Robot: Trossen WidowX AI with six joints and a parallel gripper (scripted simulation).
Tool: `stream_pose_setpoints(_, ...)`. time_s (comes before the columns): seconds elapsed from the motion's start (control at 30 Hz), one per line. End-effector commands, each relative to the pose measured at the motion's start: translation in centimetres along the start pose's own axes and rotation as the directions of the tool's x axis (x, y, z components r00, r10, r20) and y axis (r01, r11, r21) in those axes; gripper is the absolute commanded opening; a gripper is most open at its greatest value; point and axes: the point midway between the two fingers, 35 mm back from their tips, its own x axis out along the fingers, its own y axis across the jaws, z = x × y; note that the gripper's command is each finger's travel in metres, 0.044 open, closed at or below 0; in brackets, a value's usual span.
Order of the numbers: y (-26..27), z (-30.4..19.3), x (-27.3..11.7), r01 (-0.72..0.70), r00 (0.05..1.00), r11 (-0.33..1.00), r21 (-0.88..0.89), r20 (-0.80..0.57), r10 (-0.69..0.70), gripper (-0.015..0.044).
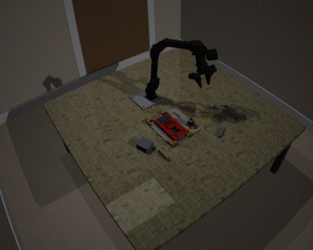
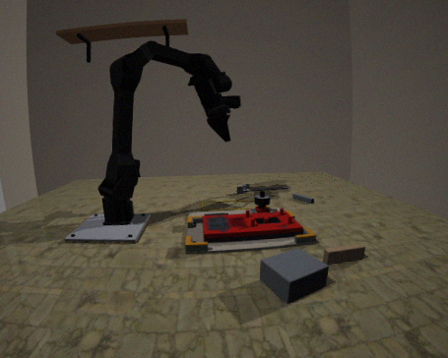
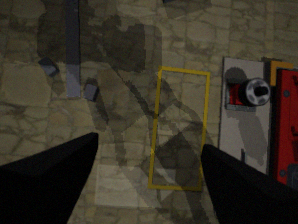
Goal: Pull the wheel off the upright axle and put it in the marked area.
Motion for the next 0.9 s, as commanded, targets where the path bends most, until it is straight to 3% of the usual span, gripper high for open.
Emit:
stream_pose_setpoints(0.0,-4.0,2.4,3.5,0.031,0.992,0.999,-0.022,-0.125,-0.033,0.03)
stream_pose_setpoints(0.33,-15.4,5.6,10.4,-0.044,0.933,0.999,0.001,-0.358,0.042,0.03)
stream_pose_setpoints(0.87,-16.1,4.8,11.0,-0.046,0.931,0.999,0.002,-0.362,0.044,0.03)
